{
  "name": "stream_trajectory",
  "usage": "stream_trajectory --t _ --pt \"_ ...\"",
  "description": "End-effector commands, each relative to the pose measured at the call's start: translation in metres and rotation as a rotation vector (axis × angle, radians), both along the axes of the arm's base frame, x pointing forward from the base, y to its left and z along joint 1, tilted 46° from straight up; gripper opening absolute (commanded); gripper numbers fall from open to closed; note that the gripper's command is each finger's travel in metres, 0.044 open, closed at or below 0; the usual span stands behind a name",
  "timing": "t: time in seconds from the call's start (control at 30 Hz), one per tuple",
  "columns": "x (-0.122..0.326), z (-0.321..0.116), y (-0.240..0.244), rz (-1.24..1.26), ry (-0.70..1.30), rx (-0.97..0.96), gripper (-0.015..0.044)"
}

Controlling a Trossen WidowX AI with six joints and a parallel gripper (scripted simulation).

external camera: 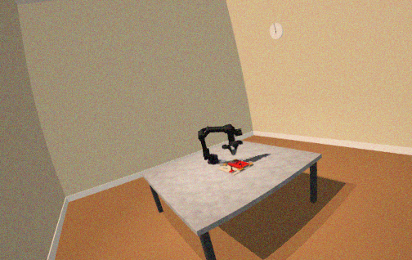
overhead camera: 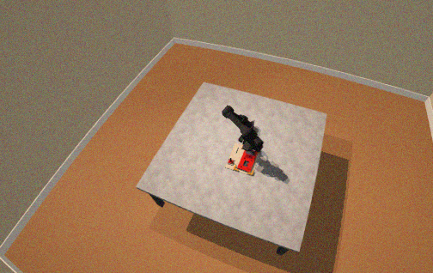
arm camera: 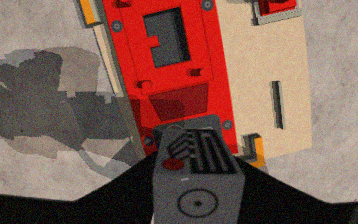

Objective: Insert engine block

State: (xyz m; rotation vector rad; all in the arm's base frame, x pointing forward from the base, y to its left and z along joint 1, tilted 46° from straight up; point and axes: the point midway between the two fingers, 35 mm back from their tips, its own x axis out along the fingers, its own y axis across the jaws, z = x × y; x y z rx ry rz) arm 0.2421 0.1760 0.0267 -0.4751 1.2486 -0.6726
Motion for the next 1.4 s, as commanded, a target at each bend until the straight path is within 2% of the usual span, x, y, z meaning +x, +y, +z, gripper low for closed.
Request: stream_trajectory --t 0.0,1.37 --pt "0.001 -0.005 -0.006 -0.064 -0.066 0.013 0.0000" --pt "0.015 -0.060 -0.062 -0.071 -0.075 0.013 0.0000"
